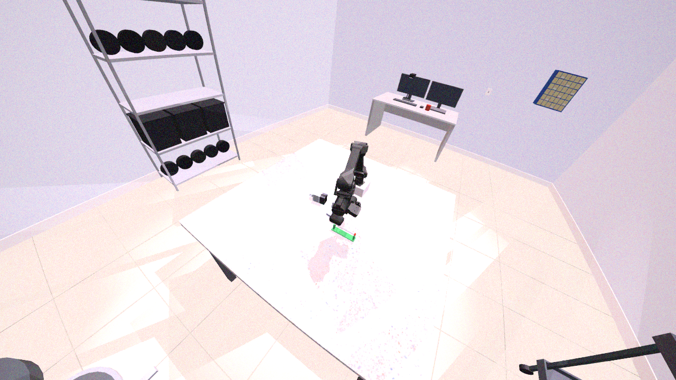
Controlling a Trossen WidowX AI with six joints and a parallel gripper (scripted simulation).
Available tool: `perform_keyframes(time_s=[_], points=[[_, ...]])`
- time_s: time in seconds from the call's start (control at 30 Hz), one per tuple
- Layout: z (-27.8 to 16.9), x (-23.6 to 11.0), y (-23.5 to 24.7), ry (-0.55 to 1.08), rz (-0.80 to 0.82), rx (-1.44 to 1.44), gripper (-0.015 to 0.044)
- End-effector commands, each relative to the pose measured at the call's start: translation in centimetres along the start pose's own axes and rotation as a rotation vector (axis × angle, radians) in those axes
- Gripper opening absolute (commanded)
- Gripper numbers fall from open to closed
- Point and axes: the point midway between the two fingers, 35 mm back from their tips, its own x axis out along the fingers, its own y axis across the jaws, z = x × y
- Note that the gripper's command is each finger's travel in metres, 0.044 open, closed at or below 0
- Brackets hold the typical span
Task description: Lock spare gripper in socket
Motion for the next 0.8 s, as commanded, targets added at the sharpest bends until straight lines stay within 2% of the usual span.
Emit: perform_keyframes(time_s=[0.0, 0.3, 0.63, 0.77], points=[[0.1, -1.0, 0.1, 0.000, -0.001, 0.000, 0.0440], [0.1, -1.7, 0.3, 0.002, 0.008, -0.002, 0.0440], [0.3, -7.1, 0.9, 0.001, 0.007, -0.002, 0.0440], [0.0, -6.5, 0.8, 0.007, 0.002, -0.009, 0.0440]])
